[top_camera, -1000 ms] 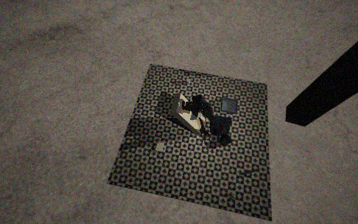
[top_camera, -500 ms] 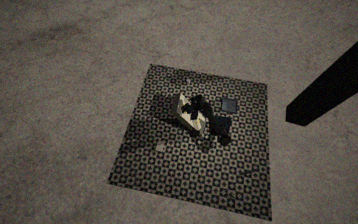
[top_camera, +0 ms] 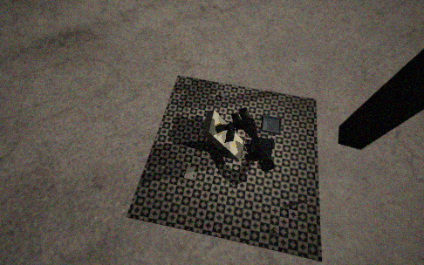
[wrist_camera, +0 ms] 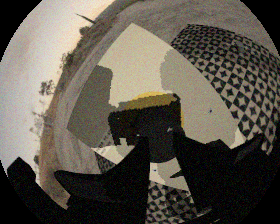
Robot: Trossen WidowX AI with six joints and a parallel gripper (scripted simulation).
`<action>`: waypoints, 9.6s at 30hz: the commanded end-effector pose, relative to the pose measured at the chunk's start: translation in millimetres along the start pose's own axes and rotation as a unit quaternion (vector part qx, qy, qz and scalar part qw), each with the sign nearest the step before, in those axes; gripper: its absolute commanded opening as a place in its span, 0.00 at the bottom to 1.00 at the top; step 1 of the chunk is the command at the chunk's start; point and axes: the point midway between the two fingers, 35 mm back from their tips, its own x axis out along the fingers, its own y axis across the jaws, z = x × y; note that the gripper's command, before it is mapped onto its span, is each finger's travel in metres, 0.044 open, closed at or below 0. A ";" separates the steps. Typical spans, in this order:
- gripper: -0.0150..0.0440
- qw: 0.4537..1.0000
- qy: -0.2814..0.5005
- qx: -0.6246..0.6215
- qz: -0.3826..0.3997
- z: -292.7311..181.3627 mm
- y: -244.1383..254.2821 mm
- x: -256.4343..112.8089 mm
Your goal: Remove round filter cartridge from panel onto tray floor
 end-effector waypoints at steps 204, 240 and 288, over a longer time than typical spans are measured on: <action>0.25 0.942 0.100 -0.112 -0.300 65.8 -187.1 -95.3; 0.25 0.833 -0.055 0.220 -0.506 -1.4 -377.4 -176.9; 0.97 0.774 -0.086 0.314 -0.543 -106.4 -465.2 -147.2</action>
